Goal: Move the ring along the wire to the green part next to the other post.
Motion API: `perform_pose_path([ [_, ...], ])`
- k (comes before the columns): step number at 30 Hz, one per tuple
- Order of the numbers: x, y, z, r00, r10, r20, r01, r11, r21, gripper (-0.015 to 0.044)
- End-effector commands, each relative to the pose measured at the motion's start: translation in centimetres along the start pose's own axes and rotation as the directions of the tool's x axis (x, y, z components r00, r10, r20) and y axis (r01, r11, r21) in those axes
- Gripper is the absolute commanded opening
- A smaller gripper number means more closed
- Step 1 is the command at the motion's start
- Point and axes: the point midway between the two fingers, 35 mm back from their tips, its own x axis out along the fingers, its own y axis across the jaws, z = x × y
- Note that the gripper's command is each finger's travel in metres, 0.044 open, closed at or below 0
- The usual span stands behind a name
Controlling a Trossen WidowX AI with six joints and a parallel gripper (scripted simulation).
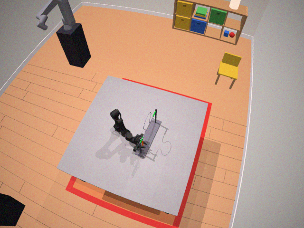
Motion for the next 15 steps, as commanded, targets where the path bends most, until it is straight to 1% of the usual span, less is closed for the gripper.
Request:
perform_pose_path([
  [1, 0.05, -0.06, -0.09, 1.0, -0.003, -0.002, 0.003, 1.0, 0.007, 0.016],
  [6, 0.05, -0.06, -0.09, 1.0, -0.003, -0.002, 0.003, 1.0, 0.007, 0.016],
  [15, 0.0, 0.0, -0.01, 1.0, 0.0, 0.0, 0.0, 1.0, 0.0, -0.0076],
])
